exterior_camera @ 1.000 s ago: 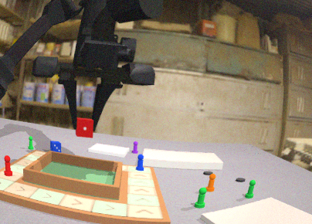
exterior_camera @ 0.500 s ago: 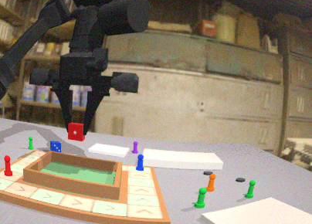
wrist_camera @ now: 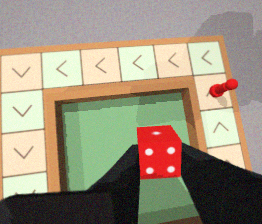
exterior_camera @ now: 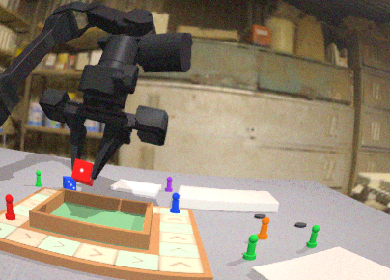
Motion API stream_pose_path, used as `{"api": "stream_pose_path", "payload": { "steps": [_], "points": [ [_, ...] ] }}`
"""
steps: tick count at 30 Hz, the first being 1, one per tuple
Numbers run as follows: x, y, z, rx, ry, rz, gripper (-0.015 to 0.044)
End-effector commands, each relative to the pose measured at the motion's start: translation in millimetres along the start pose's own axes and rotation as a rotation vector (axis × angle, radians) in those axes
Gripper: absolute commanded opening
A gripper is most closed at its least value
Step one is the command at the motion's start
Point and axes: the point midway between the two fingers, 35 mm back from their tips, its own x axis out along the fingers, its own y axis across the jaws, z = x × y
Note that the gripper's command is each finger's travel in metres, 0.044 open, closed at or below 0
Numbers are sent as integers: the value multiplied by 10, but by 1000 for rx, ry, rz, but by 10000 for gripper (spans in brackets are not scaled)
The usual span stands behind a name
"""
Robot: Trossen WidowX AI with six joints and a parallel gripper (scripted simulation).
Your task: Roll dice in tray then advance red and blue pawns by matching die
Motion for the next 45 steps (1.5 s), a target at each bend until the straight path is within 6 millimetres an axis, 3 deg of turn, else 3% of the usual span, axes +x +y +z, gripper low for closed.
{"api": "stream_pose_path", "payload": {
  "steps": [1, 11, 15, 19, 22, 45],
  "points": [
    [15, -19, 13, 15, -124, 1, 0],
    [15, -9, -3, 51, -428, 94, 0],
    [-9, -2, -8, 54, -446, 105, 0],
    [-383, 46, -63, 54, -446, 105, 0],
    [-511, 52, -87, 54, -447, 105, 0],
    [-483, 34, -95, 58, -439, 105, 0]
  ]
}}
